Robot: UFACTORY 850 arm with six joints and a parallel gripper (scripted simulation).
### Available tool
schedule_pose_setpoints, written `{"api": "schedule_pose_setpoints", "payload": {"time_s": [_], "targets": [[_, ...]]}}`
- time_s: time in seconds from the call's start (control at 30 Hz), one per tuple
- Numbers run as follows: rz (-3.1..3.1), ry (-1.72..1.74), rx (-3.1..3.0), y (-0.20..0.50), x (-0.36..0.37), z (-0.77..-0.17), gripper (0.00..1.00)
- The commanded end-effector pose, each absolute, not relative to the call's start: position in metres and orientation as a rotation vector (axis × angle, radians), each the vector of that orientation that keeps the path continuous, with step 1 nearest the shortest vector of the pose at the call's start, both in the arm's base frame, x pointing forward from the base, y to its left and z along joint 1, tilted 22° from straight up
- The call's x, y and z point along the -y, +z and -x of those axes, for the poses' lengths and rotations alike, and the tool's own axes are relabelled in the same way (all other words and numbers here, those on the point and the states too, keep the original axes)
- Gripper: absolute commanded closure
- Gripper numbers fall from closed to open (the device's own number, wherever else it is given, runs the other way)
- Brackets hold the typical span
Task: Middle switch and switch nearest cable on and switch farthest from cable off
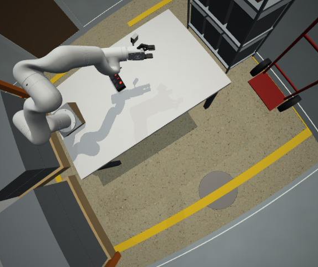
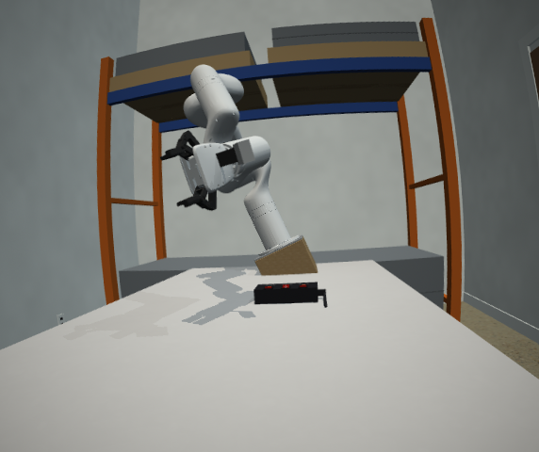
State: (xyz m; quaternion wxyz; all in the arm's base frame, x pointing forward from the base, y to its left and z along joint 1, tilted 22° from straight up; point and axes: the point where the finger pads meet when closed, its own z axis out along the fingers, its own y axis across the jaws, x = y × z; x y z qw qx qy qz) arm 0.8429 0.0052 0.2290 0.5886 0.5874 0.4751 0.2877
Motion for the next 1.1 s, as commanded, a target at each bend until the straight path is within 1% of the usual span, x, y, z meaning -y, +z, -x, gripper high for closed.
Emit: {"api": "schedule_pose_setpoints", "payload": {"time_s": [0.0,0.73,1.07], "targets": [[-1.367,0.672,-1.105,0.231,-0.006,-0.844,0.0],[-1.372,0.667,-1.101,0.231,-0.004,-0.843,0.0],[-1.429,0.601,-1.056,0.234,0.017,-0.834,0.0]]}}
